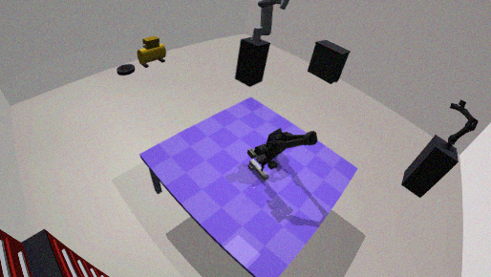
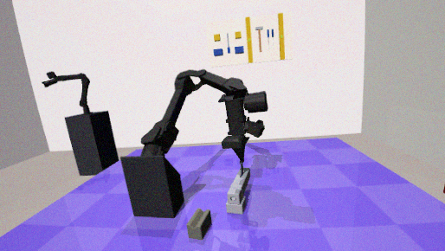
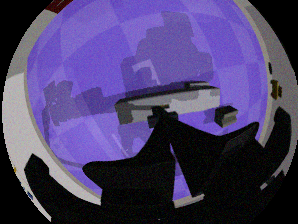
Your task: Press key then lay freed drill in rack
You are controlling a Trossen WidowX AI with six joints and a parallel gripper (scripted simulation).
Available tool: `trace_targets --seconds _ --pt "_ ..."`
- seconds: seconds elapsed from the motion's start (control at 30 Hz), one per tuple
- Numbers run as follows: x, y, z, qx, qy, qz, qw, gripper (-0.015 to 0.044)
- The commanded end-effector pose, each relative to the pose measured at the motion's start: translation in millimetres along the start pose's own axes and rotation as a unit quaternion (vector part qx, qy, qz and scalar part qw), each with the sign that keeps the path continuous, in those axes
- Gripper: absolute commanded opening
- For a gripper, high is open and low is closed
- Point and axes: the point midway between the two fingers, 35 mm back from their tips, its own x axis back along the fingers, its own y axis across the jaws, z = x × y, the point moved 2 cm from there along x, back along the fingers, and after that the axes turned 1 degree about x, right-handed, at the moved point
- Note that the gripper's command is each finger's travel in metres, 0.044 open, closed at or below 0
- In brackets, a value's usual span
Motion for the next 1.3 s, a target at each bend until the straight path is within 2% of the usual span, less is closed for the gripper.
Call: trace_targets --seconds 0.0,0.37,0.5,0.67,0.8,0.93,1.1,1.27 --pt "-20 4 6 0.008 0.026 -0.005 1.0 0.0" --pt "-27 5 7 0.008 0.026 -0.005 1.0 0.0" --pt "-7 4 1 0.007 0.025 -0.002 1.0 0.0105" --pt "48 1 -5 0.007 0.026 -0.003 1.0 0.0236" --pt "42 0 -5 0.014 0.017 -0.004 1.0 0.0341" --pt "24 -32 -13 0.159 0.017 -0.004 0.987 0.044" --pt "-2 -79 -16 0.37 0.018 -0.007 0.929 0.044" --pt "-30 -124 -8 0.562 0.021 -0.012 0.827 0.044"
